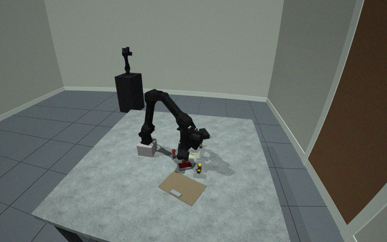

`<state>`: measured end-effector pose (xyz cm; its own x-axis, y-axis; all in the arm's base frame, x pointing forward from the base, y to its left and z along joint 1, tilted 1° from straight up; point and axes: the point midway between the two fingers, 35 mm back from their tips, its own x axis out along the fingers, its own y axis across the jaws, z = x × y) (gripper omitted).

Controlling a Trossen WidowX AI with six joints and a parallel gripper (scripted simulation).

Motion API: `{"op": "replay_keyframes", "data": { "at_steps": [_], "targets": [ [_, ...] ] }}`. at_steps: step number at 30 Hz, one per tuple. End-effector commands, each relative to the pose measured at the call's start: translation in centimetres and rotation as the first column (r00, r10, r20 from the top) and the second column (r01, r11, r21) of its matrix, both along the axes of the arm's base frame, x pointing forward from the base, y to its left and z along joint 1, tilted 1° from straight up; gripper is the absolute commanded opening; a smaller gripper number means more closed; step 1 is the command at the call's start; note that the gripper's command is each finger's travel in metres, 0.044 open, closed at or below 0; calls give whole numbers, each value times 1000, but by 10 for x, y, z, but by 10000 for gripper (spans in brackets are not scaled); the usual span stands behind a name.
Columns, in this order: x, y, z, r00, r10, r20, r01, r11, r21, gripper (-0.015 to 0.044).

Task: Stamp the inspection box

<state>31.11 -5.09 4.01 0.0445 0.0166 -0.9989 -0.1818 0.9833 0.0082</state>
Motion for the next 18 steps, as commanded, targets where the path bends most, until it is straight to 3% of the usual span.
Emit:
{"op": "replay_keyframes", "data": {
  "at_steps": [1,18],
  "targets": [
    [0,1,-5,1000,3,-5,-3,1000,6,0],
    [0,1,-16,1000,2,-5,-2,1000,6,0]
  ]
}}
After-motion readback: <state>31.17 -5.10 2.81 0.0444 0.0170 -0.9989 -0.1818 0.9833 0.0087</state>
